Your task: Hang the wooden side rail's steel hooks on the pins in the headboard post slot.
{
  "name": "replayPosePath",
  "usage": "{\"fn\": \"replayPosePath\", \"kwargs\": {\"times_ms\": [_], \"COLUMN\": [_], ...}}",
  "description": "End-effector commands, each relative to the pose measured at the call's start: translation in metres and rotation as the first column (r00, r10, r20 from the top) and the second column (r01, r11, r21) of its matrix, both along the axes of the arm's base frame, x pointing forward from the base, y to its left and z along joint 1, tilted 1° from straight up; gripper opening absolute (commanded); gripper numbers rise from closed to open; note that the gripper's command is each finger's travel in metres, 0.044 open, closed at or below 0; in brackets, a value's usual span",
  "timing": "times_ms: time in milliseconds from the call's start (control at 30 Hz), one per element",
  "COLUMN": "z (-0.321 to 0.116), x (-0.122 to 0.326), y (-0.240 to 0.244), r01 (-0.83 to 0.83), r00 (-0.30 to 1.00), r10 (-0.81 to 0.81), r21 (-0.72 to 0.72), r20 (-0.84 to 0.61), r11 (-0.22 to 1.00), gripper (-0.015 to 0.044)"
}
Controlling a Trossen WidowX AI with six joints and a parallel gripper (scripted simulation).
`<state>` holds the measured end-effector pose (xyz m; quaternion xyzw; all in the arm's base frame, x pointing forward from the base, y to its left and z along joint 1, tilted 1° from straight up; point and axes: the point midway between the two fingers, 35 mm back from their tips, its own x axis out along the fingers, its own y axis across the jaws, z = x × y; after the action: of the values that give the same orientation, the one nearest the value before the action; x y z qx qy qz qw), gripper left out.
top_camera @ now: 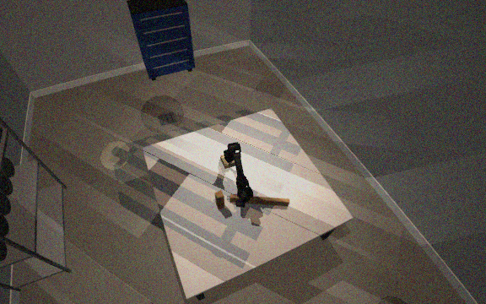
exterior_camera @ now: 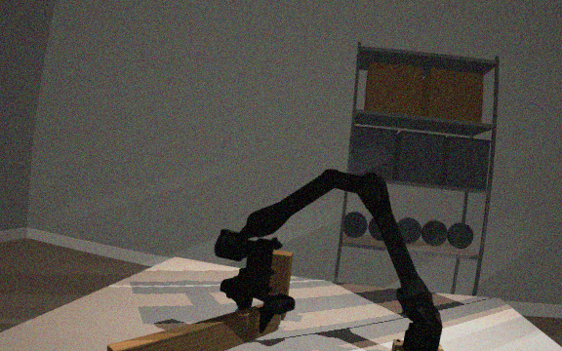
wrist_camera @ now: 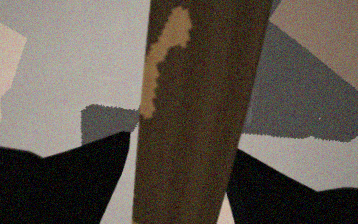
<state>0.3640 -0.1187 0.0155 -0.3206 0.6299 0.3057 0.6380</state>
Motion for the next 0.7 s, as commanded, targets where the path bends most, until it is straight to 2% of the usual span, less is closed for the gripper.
{"fn": "replayPosePath", "kwargs": {"times_ms": [0,33,233,333,667], "z": [-0.0010,-0.0010,-0.0010,-0.0010,-0.0004], "x": [-0.0001,-0.0001,-0.0001,-0.0001,0.0001], "y": [0.0009,0.0009,0.0009,0.0009,0.0017], "r01": [-0.003,-0.003,-0.003,-0.003,-0.034], "r00": [1.000,1.000,1.000,1.000,0.999], "r10": [0.003,0.003,0.003,0.003,0.034], "r21": [0.006,0.006,0.006,0.006,0.005], "r20": [0.001,0.001,0.001,0.001,0.001], "r11": [1.000,1.000,1.000,1.000,0.999], "gripper": [0.0151,0.0125,0.0085,0.0006,0.0000]}}
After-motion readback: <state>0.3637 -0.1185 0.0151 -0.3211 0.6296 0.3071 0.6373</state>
